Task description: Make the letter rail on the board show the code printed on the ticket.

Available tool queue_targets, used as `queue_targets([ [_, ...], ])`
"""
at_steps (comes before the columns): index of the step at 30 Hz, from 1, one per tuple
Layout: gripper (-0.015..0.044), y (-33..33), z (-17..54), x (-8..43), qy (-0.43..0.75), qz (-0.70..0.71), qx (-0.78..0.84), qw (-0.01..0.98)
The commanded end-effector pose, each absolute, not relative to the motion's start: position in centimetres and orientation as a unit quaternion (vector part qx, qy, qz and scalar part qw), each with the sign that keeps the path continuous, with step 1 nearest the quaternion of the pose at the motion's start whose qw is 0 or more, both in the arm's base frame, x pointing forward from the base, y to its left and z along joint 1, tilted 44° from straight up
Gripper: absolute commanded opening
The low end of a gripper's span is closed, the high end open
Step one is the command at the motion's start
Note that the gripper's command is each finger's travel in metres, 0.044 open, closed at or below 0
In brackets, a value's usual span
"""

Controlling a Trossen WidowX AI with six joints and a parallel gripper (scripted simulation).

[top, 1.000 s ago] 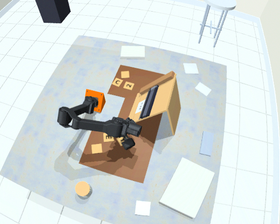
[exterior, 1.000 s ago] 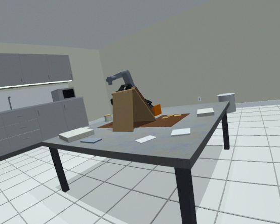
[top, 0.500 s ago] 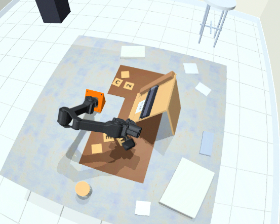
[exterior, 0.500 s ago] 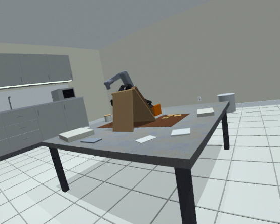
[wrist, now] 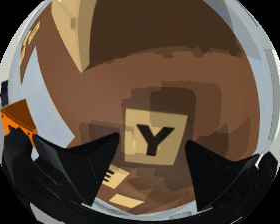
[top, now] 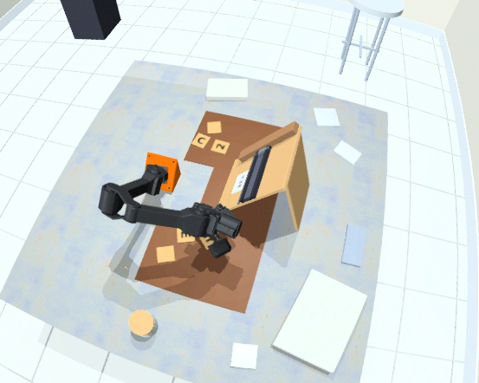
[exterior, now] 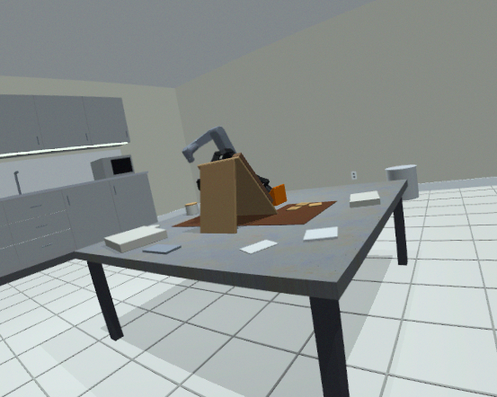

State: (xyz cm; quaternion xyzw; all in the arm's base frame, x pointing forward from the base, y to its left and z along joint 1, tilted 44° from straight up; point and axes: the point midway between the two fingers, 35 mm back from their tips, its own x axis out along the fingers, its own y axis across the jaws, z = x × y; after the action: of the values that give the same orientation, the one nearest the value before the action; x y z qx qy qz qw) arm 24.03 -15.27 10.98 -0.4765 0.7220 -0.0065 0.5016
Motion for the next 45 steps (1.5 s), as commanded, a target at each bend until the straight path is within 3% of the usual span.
queue_targets([
  [1, 0.034, -15.3, 10.9, 24.0, 0.722, -0.003, -0.477, 0.501],
  [16, 0.0227, -15.3, 10.9, 24.1, 0.722, -0.003, -0.477, 0.501],
  [25, 0.0, -14.8, 11.4, 24.0, 0.722, -0.003, -0.477, 0.502],
  [45, 0.0, -14.0, 12.2, 24.0, 0.722, -0.002, -0.477, 0.502],
])
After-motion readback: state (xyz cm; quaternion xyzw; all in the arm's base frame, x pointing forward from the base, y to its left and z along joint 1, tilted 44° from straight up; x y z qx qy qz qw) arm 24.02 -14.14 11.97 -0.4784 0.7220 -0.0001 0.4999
